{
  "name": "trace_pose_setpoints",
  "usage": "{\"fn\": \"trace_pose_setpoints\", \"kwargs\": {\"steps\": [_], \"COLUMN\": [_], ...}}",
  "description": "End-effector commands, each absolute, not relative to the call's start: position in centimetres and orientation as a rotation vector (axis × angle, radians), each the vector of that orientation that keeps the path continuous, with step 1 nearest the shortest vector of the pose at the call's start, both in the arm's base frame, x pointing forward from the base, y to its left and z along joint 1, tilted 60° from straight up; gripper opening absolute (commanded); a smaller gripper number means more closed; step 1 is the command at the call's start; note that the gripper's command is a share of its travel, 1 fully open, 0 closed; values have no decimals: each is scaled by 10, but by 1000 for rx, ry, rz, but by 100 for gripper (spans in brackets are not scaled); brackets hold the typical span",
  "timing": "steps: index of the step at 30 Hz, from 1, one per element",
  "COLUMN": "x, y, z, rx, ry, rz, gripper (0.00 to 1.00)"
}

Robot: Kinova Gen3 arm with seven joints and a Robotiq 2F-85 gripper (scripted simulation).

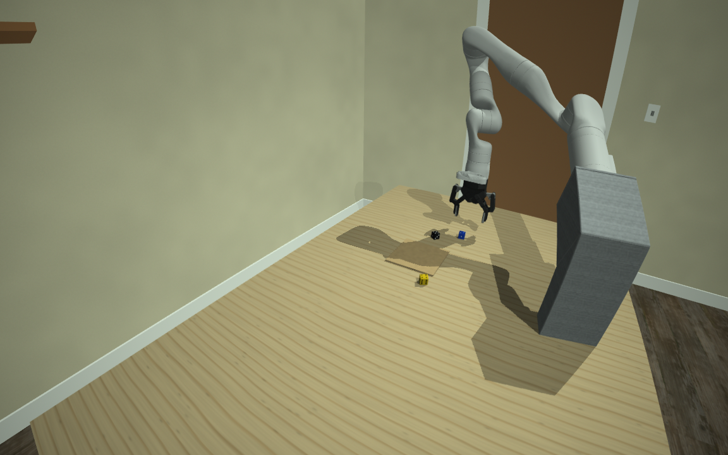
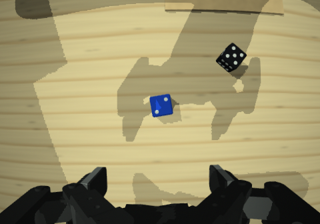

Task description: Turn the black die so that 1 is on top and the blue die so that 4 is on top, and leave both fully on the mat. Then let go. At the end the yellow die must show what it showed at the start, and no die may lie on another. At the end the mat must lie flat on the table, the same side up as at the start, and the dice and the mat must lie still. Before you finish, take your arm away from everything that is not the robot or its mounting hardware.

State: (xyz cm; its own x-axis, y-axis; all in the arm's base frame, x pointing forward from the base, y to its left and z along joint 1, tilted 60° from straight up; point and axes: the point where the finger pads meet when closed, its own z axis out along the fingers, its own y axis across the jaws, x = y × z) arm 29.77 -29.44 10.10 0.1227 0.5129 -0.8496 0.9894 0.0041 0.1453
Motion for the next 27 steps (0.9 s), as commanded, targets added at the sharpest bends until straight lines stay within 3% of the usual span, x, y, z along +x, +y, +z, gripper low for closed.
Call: {"fn": "trace_pose_setpoints", "kwargs": {"steps": [1,10,27], "x": [298,306,365], "y": [-294,-291,-273], "z": [101,98,75], "rx": [1617,1617,1617], "ry": [1496,1495,1495], "rz": [-767,-767,-767], "gripper": [100,100,100]}}
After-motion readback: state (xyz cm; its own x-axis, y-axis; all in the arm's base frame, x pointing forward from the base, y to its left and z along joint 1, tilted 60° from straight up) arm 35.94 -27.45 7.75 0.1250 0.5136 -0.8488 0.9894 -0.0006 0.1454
